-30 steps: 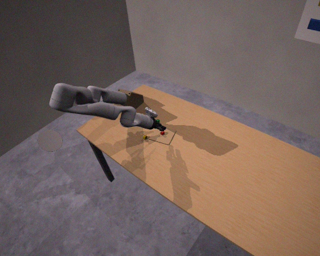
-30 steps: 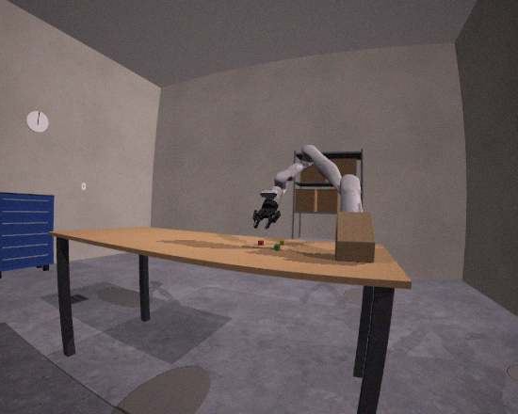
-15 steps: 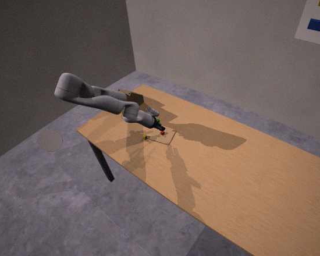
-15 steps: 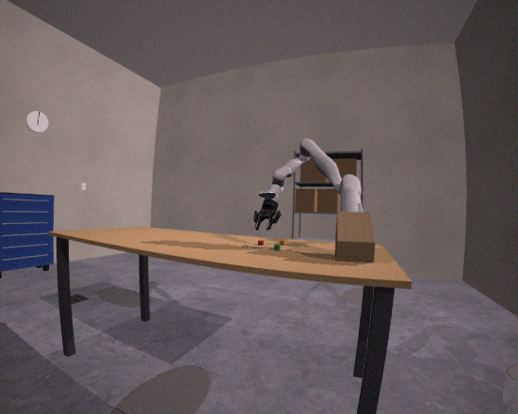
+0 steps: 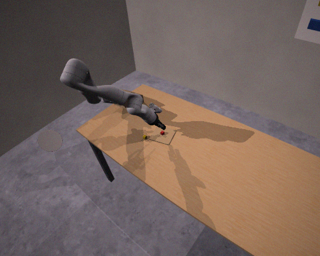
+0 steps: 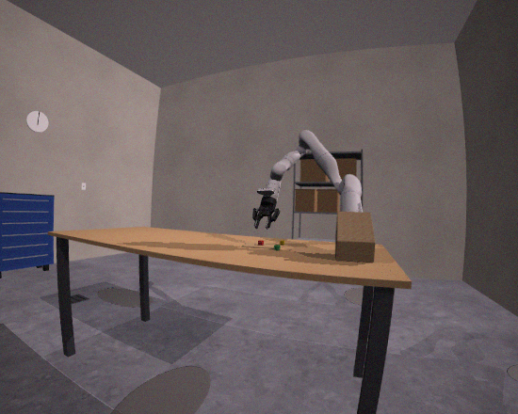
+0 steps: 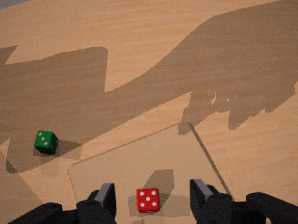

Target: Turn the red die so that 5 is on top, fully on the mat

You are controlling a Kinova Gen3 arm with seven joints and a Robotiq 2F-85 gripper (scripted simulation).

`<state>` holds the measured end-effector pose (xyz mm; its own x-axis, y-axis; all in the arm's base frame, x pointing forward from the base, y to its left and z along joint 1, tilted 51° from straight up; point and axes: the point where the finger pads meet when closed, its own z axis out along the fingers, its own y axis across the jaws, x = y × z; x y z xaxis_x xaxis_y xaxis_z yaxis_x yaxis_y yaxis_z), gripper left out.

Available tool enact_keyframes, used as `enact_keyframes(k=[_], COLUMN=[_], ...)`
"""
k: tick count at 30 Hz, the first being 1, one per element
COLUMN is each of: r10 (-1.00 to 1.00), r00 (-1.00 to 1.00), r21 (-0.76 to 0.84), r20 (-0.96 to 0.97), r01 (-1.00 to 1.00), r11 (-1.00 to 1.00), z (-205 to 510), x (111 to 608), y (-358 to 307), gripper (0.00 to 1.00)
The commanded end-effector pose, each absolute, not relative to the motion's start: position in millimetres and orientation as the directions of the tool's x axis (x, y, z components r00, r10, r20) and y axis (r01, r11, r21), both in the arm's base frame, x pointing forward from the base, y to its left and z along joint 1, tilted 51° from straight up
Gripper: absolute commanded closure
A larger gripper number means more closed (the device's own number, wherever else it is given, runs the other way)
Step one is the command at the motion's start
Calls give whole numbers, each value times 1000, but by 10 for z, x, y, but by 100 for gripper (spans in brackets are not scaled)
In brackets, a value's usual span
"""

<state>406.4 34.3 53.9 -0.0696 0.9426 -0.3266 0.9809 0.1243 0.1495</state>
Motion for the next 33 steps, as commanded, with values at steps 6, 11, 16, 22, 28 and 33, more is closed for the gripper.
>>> enact_keyframes(k=[6, 11, 16, 22, 28, 33], r10=[931, 930, 913, 863, 829, 814], r00=[-89, -88, -81, -59, -44, -37], r21=[147, 146, 136, 131, 141, 147], r20=[-353, -356, -400, -502, -557, -580], r01=[978, 978, 980, 981, 979, 978], r11=[149, 149, 146, 144, 147, 149], z=[538, 535, 503, 482, 501, 515], x=[4059, 4058, 4044, 4038, 4049, 4056], y=[422, 422, 424, 437, 454, 465], gripper=[45, 45, 45, 45, 45, 45])
